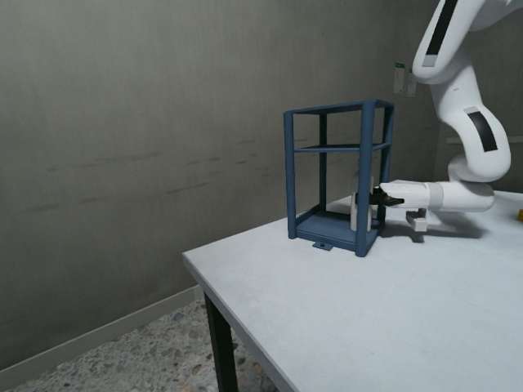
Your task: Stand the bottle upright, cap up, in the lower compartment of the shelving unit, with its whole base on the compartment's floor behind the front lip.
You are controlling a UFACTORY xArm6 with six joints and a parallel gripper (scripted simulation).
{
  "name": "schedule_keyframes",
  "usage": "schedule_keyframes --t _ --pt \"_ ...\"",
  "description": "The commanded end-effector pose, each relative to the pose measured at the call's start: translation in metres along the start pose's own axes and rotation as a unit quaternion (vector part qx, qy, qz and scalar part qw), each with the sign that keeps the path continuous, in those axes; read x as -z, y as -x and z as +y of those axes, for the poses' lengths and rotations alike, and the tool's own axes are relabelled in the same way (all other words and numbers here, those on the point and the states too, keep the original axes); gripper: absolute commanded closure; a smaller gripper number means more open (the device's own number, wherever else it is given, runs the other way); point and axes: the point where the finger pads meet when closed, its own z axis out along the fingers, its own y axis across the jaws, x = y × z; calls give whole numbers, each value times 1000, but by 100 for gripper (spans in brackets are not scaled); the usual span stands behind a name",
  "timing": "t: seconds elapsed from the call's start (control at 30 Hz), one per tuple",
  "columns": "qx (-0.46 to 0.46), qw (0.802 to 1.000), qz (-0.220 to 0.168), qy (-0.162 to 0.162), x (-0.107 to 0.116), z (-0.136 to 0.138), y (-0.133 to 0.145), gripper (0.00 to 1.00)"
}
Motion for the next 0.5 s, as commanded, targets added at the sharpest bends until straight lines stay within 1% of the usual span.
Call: schedule_keyframes --t 0.0,0.27,0.3,0.43,0.47 --pt "1 1000 -1 0 -1 0 -1 100" --pt "1 1000 -1 0 -1 0 -1 100" --pt "1 1000 -1 0 -1 0 -1 84" --pt "1 1000 -1 0 -1 0 -1 84" --pt "1 1000 -1 0 -1 0 -1 68"
